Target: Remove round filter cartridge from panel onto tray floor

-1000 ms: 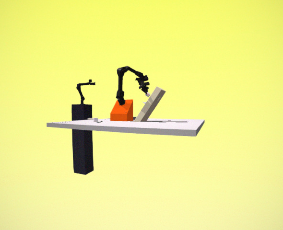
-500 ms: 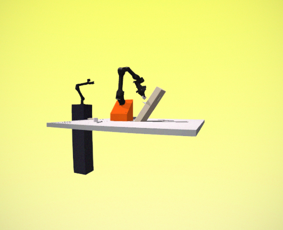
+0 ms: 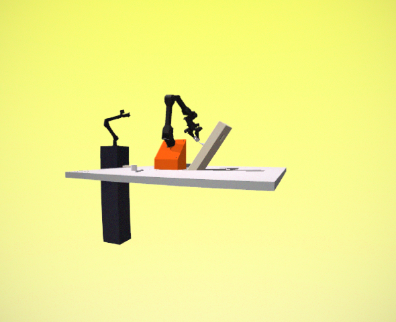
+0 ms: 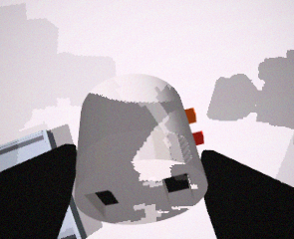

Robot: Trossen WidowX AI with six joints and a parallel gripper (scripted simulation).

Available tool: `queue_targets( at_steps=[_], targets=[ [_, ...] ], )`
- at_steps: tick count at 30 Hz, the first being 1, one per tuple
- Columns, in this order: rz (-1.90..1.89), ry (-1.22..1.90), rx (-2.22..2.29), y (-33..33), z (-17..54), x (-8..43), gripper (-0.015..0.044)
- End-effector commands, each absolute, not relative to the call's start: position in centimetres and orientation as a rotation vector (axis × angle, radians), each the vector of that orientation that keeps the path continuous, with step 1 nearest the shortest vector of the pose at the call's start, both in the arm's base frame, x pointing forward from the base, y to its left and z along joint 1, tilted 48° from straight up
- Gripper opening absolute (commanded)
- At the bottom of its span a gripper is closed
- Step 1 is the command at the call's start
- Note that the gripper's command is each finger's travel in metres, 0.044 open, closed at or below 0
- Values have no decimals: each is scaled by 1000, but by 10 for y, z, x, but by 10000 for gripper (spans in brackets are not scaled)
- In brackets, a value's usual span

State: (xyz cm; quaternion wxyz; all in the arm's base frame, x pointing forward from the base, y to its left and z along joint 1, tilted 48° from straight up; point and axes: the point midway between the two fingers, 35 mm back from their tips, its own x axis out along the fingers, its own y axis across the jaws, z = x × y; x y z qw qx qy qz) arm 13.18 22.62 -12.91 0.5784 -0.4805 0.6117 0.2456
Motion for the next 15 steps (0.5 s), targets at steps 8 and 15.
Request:
queue_targets(
  at_steps=[8,15],
  targets=[
    [835,1475,-1203,216,-179,54,0],
    [1005,1501,-1251,197,-204,8,0]
  ],
)
